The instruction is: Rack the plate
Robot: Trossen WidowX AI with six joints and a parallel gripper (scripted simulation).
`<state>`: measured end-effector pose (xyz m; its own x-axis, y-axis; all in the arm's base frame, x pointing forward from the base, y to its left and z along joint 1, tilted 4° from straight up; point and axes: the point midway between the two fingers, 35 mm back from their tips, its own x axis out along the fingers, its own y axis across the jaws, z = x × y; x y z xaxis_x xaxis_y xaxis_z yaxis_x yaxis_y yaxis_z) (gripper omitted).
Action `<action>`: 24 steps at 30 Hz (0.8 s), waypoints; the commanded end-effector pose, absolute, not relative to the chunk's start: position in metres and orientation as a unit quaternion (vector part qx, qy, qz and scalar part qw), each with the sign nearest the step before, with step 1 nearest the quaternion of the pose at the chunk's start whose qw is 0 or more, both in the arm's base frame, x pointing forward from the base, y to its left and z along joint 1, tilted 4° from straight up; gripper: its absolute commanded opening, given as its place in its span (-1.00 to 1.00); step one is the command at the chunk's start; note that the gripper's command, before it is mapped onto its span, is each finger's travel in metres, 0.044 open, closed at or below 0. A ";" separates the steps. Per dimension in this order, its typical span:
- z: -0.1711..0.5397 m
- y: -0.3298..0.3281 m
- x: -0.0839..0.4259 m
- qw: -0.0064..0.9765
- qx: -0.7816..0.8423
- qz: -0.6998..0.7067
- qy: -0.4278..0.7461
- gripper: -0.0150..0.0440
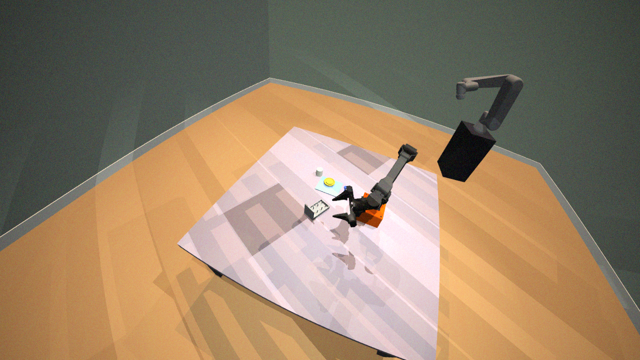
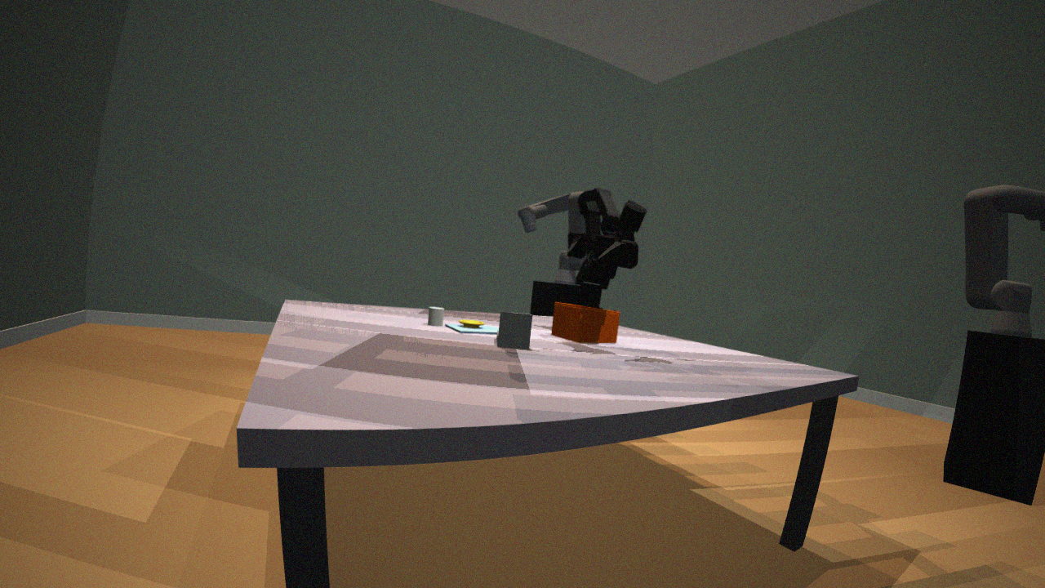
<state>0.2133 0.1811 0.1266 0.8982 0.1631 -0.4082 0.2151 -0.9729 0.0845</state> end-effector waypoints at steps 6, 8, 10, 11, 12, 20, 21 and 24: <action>0.126 0.175 0.225 0.027 0.972 -0.225 0.067 0.86; 0.126 0.172 0.230 0.010 0.971 -0.234 0.053 0.86; 0.126 0.169 0.235 -0.007 0.969 -0.243 0.039 0.86; 0.126 0.168 0.238 -0.016 0.968 -0.247 0.032 0.86; 0.126 0.166 0.240 -0.024 0.967 -0.251 0.025 0.86; 0.124 0.151 0.260 -0.096 0.954 -0.281 -0.037 0.86; 0.124 0.149 0.262 -0.105 0.952 -0.284 -0.045 0.86; 0.123 0.142 0.269 -0.132 0.944 -0.294 -0.069 0.86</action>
